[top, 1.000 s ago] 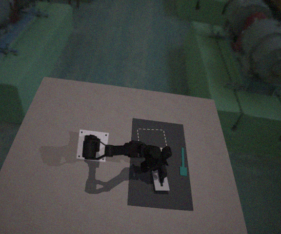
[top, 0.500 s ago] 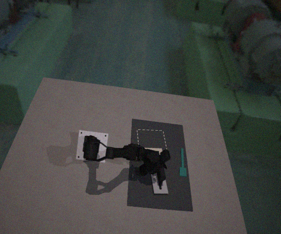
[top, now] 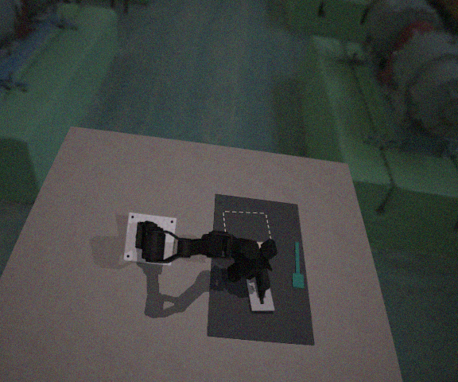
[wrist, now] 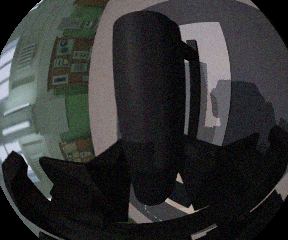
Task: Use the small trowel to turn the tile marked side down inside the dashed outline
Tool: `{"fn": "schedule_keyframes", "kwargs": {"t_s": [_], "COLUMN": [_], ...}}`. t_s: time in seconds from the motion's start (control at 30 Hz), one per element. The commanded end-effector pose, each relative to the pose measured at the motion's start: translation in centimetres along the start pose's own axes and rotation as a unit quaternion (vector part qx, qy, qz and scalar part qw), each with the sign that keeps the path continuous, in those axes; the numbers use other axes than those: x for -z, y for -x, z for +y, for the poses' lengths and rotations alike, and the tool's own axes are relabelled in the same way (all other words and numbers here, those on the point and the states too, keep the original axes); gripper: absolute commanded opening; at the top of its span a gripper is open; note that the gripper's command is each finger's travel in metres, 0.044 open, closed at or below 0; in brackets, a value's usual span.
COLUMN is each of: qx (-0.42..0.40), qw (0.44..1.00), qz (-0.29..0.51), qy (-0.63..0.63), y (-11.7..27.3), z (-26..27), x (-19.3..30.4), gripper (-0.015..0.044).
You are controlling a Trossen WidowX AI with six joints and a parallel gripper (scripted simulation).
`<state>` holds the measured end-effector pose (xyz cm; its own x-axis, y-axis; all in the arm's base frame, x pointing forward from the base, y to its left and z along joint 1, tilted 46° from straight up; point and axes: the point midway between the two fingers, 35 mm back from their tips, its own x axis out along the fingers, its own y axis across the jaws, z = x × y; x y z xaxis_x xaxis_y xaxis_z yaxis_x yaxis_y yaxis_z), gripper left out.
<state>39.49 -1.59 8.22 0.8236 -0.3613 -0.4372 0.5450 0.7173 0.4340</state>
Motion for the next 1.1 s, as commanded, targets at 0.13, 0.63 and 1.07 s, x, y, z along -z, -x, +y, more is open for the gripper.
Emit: {"fn": "schedule_keyframes", "kwargs": {"t_s": [0.13, 0.63, 1.07], "qx": [-0.001, -0.001, -0.001], "qw": [1.0, 1.0, 0.999], "qz": [0.002, 0.002, 0.036], "qy": [-0.001, -0.002, -0.041], "y": [0.1, 0.4, 2.1], "z": [0.1, 0.2, 2.2], "x": [1.4, 3.3, 3.2], "gripper": [0.0, 0.0, 0.0]}}
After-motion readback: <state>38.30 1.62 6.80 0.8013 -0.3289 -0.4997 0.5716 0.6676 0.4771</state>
